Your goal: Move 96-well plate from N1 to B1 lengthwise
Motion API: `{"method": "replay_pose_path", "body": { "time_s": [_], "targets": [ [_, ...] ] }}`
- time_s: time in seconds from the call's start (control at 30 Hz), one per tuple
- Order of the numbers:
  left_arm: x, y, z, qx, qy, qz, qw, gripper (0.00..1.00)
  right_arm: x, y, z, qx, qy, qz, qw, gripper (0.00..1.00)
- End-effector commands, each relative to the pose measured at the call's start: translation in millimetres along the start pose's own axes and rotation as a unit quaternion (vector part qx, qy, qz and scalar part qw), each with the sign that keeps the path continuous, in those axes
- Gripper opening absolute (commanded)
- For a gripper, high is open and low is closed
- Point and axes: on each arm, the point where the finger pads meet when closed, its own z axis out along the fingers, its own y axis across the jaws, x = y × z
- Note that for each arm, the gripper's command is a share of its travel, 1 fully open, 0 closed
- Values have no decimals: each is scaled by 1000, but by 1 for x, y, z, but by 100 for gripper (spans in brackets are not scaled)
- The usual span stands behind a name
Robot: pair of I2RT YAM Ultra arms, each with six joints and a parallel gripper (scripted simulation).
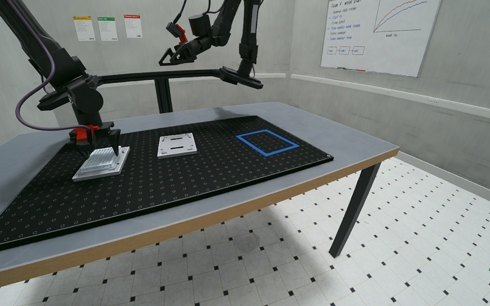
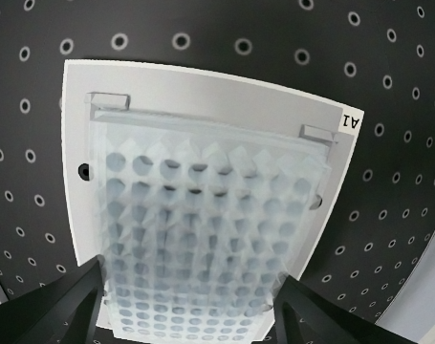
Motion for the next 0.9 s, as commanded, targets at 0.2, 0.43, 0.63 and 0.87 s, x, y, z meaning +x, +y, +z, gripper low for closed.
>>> {"method": "replay_pose_path", "body": {
  "time_s": [0.2, 0.43, 0.63, 0.87],
  "targets": [
    [-6, -2, -3, 2, -7, 2, 1000, 100, 0, -2, -41, 9, -7, -1, 1000, 79],
    [3, -3, -6, 2, 11, 1, 1000, 100, -2, 2, -44, 10, -6, 13, 1000, 79],
    [29, -3, -25, -7, 89, -10, 996, 100, 16, 35, -41, 16, 13, 31, 999, 79],
    [37, 5, -85, -38, 166, -19, 985, 100, 37, 116, -40, 22, 16, 18, 999, 79]
  ]
}}
